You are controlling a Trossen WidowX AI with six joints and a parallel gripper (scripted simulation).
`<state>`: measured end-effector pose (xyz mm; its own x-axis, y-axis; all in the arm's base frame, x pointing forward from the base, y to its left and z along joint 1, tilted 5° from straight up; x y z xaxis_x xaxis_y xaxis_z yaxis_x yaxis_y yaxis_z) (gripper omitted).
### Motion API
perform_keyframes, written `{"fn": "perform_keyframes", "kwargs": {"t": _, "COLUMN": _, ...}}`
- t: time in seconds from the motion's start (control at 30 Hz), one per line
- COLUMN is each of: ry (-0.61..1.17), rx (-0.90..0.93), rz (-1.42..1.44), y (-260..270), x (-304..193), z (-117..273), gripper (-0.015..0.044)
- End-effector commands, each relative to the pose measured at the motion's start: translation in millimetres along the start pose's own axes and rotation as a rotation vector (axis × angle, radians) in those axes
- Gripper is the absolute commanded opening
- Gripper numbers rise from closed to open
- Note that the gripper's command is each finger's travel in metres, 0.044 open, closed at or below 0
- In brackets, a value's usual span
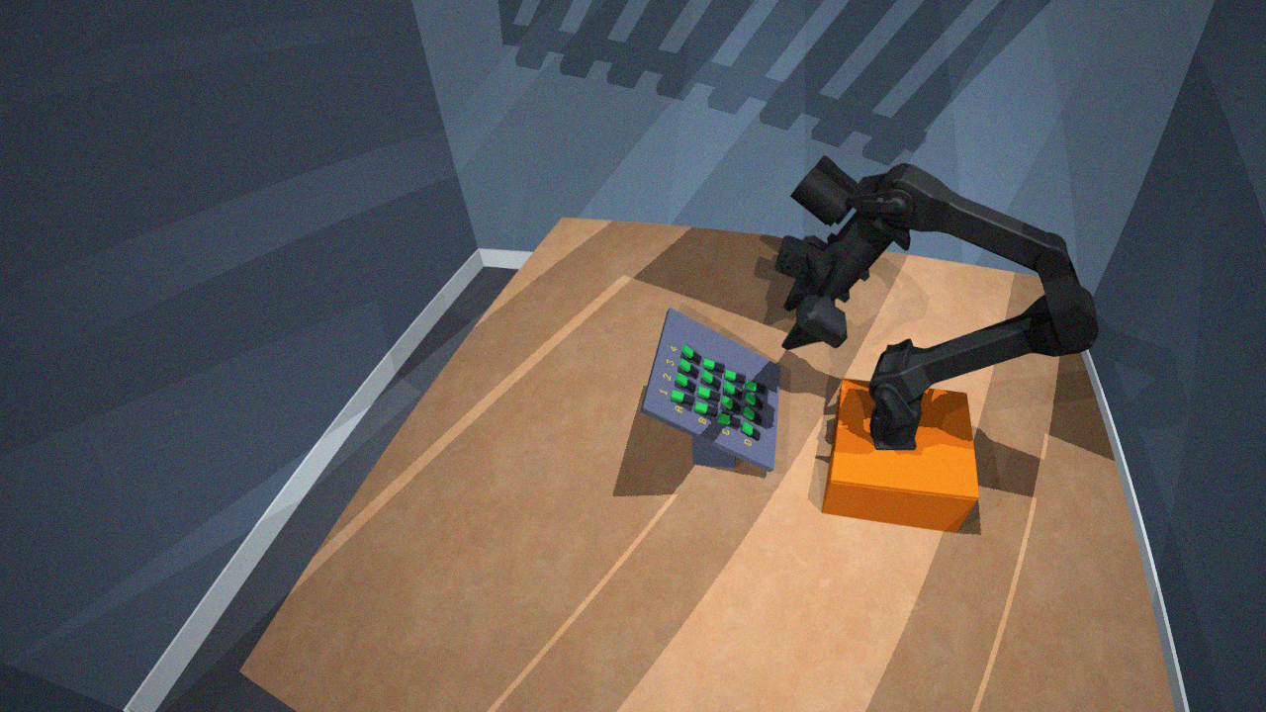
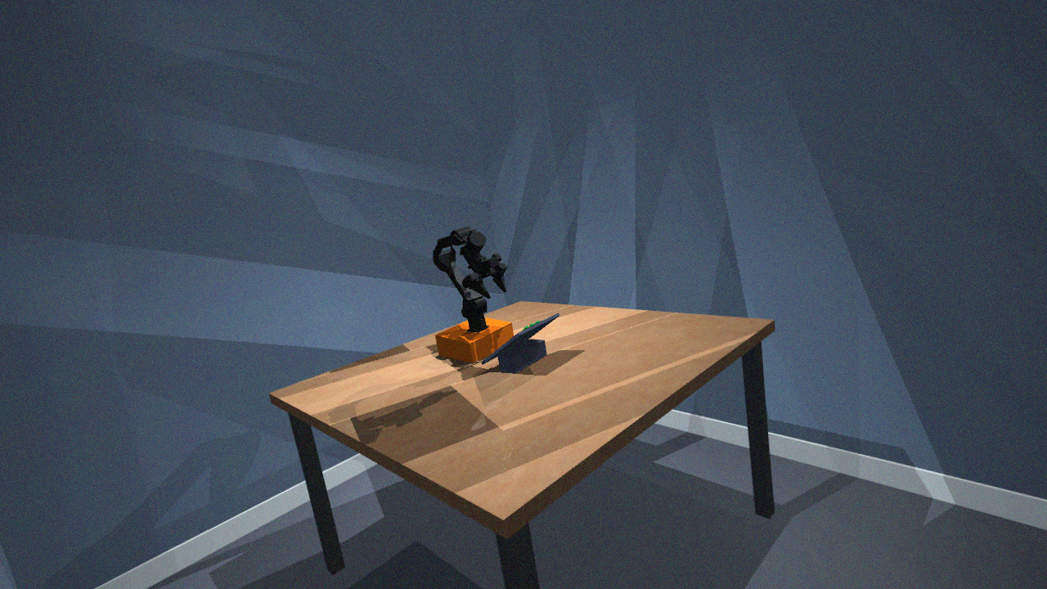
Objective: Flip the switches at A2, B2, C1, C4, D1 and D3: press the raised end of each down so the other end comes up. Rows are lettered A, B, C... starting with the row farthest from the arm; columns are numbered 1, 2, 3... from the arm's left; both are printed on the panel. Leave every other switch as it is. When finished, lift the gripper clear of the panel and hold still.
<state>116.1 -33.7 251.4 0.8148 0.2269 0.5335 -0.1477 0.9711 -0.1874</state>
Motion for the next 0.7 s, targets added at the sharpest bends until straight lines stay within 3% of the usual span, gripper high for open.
{"fn": "perform_keyframes", "kwargs": {"t": 0.0, "ry": 0.000, "rx": 0.000, "rz": 0.001, "y": -1, "x": 1, "z": -2, "gripper": 0.0374}}
{"fn": "perform_keyframes", "kwargs": {"t": 0.3, "ry": -0.006, "rx": -0.012, "rz": 0.029, "y": -4, "x": 70, "z": -89, "gripper": 0.0137}}
{"fn": "perform_keyframes", "kwargs": {"t": 0.47, "ry": -0.012, "rx": -0.014, "rz": 0.029, "y": -2, "x": 75, "z": -97, "gripper": 0.0006}}
{"fn": "perform_keyframes", "kwargs": {"t": 0.67, "ry": 0.007, "rx": -0.010, "rz": 0.029, "y": -3, "x": 78, "z": -124, "gripper": 0.0000}}
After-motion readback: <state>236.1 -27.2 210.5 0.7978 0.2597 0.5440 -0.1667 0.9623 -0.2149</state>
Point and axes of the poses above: the point midway between the two fingers, 35 mm back from their tips, its own z axis back along the fingers, its own y axis across the jaws, x = y × z, the point moved 7 cm from there along z, back along the fingers, and after that the axes turned 14 degrees about z, right-handed, at the moved point
